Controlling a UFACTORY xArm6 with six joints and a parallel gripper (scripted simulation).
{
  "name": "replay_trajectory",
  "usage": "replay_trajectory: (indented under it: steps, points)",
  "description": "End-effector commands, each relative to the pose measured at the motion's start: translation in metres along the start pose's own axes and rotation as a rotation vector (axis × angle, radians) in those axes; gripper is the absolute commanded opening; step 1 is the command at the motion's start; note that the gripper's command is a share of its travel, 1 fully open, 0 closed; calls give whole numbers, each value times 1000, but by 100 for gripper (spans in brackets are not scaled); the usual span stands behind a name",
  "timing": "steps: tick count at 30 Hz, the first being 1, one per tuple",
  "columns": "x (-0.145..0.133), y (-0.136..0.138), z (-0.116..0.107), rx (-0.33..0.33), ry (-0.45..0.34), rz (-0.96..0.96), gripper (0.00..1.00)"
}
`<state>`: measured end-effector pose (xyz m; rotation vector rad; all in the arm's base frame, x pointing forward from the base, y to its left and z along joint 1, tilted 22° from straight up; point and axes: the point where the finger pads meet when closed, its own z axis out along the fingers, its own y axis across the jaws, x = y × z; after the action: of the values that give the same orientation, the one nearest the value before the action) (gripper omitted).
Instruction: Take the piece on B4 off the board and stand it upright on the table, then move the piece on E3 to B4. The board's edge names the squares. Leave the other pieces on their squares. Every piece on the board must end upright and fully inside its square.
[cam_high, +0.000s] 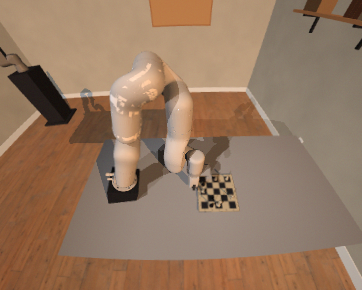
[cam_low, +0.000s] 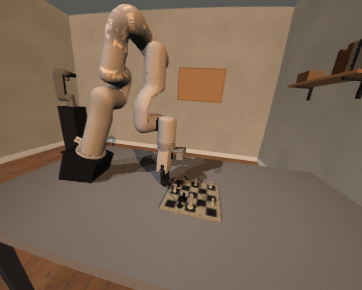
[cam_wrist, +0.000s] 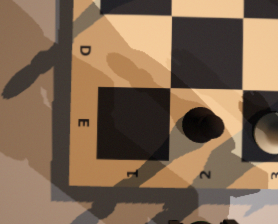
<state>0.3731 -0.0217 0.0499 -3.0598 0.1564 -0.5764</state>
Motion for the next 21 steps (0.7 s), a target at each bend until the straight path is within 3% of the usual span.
replay_trajectory:
  steps: [1, 7, 8, 10, 11, 15, 16, 18, 19, 21]
  points:
    - [1, 0, 0, 0, 3, 0, 0]
    - [1, 0, 0, 0, 3, 0, 0]
    - [1, 0, 0, 0, 3, 0, 8]
    - [1, 0, 0, 0, 3, 0, 8]
    - [1, 0, 0, 0, 3, 0, 16]
    - [1, 0, 0, 0, 3, 0, 16]
    - [1, 0, 0, 0, 3, 0, 24]
    - [1, 0, 0, 0, 3, 0, 24]
    - [1, 0, 0, 0, 3, 0, 32]
    - [1, 0, 0, 0, 3, 0, 32]
